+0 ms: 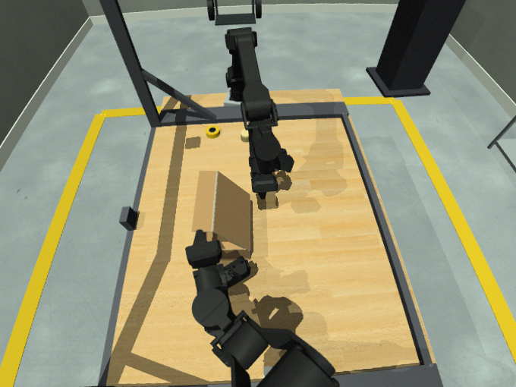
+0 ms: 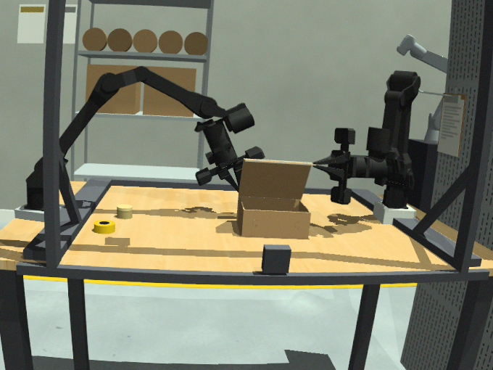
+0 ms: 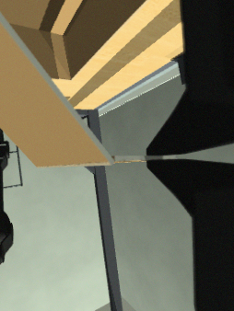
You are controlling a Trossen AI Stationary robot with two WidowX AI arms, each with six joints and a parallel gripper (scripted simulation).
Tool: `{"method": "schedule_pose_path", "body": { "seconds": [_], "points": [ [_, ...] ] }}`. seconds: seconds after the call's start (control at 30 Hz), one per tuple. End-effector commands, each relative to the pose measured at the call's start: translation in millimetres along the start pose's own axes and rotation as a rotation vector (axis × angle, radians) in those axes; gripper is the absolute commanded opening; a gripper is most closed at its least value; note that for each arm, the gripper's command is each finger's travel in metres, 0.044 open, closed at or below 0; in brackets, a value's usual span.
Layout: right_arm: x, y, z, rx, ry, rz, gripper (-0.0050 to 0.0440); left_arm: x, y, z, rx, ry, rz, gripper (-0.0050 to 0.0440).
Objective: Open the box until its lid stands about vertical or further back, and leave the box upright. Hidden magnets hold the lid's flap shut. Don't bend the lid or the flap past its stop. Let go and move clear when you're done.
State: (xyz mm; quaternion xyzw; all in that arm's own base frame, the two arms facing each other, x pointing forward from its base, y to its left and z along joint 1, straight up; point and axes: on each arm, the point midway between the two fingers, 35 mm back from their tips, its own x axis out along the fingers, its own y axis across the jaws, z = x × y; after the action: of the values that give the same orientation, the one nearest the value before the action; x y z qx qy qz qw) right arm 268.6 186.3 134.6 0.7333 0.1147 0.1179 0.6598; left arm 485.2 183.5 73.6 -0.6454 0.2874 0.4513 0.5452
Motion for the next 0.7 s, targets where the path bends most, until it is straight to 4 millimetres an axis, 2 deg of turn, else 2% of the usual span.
{"method": "schedule_pose_path", "body": {
  "seconds": [0.0, 0.3, 0.67],
  "points": [
    [-1.0, -0.2, 0.2, 0.036, 0.007, 0.008, 0.0009, -6.4, -4.1, 0.8, -0.001, -0.003, -0.015, -0.0050],
    [-1.4, 2.3, -0.2, 0.105, 0.016, 0.027, 0.0009, -6.4, -4.1, 0.8, -0.001, -0.003, -0.015, -0.0050],
    [-1.0, 3.3, -0.7, 0.107, 0.016, 0.030, 0.0009, -6.4, -4.1, 0.8, -0.001, -0.003, -0.015, -0.0050]
  ]
}}
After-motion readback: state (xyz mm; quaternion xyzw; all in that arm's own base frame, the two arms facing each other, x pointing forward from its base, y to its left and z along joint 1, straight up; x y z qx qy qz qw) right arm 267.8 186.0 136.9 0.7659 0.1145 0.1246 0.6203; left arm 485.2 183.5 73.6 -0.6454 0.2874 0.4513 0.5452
